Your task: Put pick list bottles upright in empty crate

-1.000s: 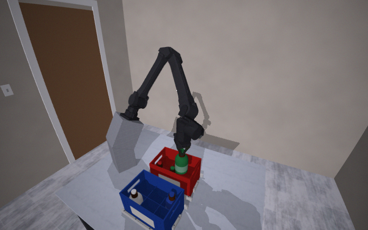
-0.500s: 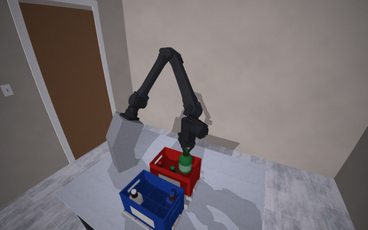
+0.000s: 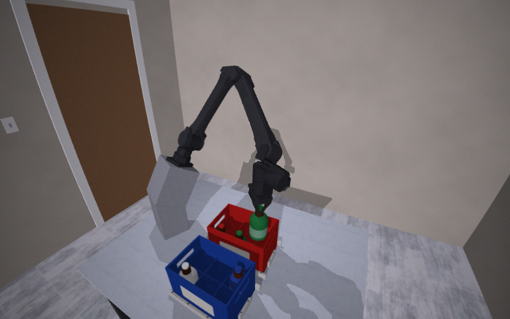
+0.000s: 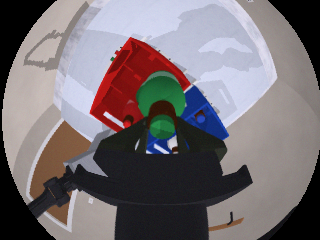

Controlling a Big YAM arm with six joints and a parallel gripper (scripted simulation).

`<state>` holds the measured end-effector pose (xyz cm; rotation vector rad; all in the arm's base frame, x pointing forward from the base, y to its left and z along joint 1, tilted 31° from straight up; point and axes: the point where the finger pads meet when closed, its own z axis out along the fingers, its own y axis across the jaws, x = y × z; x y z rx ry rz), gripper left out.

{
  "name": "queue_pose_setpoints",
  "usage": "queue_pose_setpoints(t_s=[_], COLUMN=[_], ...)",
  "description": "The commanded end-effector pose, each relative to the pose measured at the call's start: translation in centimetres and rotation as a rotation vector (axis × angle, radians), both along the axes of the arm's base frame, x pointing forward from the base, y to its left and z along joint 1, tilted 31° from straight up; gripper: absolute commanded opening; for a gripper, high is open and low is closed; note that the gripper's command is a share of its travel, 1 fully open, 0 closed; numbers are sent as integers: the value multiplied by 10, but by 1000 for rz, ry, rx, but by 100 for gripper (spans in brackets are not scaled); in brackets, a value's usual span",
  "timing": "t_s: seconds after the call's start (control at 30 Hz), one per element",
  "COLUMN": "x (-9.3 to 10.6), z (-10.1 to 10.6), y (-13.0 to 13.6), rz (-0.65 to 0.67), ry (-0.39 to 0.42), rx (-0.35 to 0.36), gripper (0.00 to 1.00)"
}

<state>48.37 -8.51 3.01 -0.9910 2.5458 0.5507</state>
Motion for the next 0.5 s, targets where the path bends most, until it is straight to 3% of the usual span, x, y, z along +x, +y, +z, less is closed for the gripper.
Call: queue_pose_setpoints(t_s=[0.0,0.47], x=[26,27], z=[47,48], y=[-11,-7], rz=[-17,-12], ry=[-85,-85], rx=[-32,-32], gripper=[0,0])
